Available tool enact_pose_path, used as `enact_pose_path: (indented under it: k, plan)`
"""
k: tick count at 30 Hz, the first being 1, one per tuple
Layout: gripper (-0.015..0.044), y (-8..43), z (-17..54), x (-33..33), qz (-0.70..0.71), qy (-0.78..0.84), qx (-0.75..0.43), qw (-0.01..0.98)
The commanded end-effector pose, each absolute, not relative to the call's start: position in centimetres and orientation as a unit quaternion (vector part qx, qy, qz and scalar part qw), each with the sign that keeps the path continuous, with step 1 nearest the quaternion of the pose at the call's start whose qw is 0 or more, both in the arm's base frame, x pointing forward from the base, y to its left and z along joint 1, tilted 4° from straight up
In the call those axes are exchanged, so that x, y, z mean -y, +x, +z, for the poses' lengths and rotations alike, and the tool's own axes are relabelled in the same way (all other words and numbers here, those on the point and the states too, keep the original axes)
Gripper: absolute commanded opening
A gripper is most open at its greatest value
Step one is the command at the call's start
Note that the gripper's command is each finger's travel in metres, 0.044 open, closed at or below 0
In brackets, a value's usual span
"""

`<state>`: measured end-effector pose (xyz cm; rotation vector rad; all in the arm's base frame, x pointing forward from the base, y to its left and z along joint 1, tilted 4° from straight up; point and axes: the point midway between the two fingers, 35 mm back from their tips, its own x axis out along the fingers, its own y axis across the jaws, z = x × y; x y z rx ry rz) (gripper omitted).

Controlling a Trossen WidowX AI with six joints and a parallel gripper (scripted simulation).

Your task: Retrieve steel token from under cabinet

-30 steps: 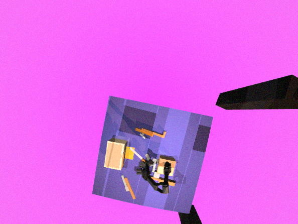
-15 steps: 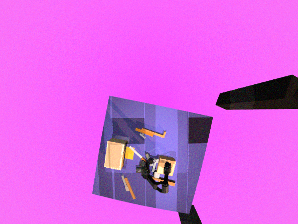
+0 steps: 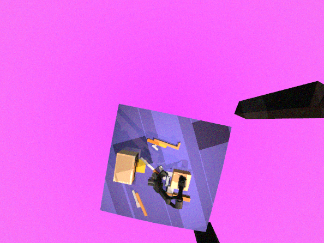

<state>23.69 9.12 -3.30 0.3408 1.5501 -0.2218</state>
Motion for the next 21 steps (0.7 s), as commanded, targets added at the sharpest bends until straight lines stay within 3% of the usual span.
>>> enact_pose_path:
  k: [1,21]
  plan:
    - [0.0000,24.0,-3.3,-8.6,-0.102,0.151,-0.694,0.696]
    - [0.0000,24.9,-3.4,-6.8,-0.103,0.151,-0.694,0.696]
